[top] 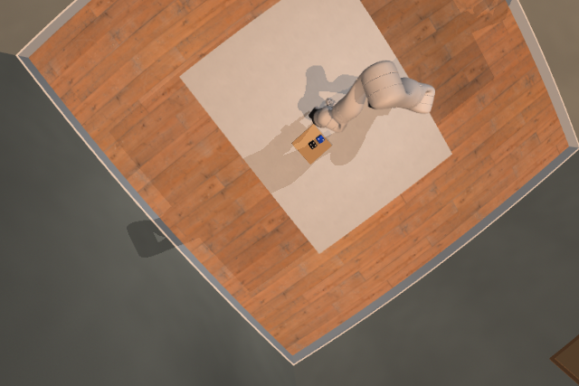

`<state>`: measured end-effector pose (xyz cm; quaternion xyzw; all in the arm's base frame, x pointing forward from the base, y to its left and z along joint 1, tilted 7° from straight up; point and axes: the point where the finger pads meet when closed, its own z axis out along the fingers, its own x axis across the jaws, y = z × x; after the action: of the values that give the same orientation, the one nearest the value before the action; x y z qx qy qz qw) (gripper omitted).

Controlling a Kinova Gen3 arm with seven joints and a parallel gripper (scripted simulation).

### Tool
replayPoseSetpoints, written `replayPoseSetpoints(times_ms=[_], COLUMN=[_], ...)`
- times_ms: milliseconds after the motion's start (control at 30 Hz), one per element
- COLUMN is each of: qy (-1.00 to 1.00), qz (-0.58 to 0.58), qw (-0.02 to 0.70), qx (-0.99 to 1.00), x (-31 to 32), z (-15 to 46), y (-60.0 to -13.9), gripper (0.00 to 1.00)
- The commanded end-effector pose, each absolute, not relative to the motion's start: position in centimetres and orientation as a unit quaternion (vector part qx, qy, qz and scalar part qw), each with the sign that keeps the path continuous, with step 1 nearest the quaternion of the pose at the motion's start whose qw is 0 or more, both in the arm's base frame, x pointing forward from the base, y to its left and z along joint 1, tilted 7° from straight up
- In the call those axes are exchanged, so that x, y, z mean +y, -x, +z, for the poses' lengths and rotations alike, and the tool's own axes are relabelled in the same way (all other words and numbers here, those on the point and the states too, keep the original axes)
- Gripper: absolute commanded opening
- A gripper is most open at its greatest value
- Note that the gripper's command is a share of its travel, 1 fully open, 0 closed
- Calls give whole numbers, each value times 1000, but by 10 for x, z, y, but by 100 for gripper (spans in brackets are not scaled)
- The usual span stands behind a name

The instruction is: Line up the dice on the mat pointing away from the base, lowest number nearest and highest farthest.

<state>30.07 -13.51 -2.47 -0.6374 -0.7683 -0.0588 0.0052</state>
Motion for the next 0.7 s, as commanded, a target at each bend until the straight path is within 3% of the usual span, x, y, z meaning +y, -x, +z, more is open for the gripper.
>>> replayPoseSetpoints(times_ms=[0,667], qy=[637,637], qz=[-59,-59], qw=[5,5], qx=[-768,-768], x=[-135,-135], z=[-24,-27], y=[-301,-301], gripper=[87,87])
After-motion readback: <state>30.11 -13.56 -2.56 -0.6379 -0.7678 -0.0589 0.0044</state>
